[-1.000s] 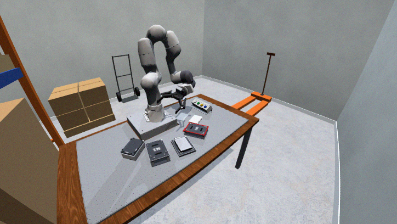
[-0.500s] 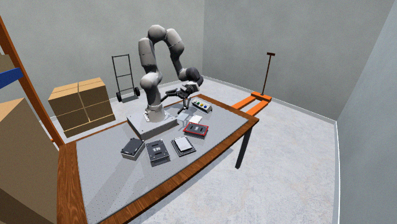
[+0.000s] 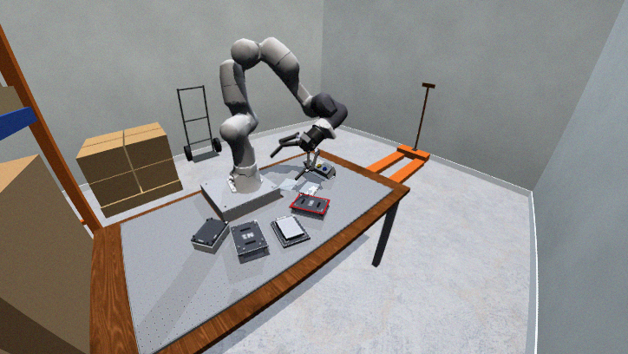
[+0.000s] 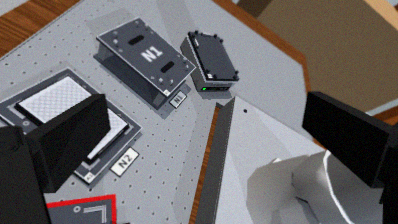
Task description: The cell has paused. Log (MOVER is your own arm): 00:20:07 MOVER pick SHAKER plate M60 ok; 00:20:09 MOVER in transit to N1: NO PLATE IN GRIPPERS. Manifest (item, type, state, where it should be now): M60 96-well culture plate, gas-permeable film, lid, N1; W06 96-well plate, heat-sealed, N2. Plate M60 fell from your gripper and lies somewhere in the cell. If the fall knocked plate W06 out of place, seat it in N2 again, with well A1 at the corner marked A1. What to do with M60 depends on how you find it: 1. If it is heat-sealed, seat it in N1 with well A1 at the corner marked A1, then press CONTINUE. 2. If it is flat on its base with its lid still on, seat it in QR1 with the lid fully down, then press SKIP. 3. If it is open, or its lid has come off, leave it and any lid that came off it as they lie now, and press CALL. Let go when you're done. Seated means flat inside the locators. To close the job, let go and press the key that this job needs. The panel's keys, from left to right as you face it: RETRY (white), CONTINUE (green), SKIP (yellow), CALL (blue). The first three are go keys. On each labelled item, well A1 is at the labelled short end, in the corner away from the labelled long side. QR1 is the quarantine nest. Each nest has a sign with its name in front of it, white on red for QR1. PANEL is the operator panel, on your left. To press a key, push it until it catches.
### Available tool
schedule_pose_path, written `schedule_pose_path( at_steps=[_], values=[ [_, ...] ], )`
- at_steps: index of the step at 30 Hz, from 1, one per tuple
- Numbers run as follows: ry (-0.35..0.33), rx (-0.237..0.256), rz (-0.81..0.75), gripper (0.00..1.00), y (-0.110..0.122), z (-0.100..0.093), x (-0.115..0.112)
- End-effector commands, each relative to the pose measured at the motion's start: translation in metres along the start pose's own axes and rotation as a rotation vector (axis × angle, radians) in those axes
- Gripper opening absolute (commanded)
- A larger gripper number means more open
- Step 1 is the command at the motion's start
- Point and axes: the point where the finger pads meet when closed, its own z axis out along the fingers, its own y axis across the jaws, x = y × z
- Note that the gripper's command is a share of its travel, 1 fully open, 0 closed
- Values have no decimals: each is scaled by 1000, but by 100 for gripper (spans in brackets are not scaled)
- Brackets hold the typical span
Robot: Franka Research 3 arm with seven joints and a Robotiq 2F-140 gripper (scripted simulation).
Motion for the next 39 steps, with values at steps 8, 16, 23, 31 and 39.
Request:
schedule_pose_path(
  at_steps=[8,16,23,31,39],
  values=[
    [-390,47,-243,100,-55,-46,37],
    [-572,160,-267,100,-89,-68,91],
    [-707,327,-268,100,-117,-81,169],
    [-762,484,-252,100,-130,-82,245],
    [-769,597,-235,100,-131,-79,301]
  ],
)
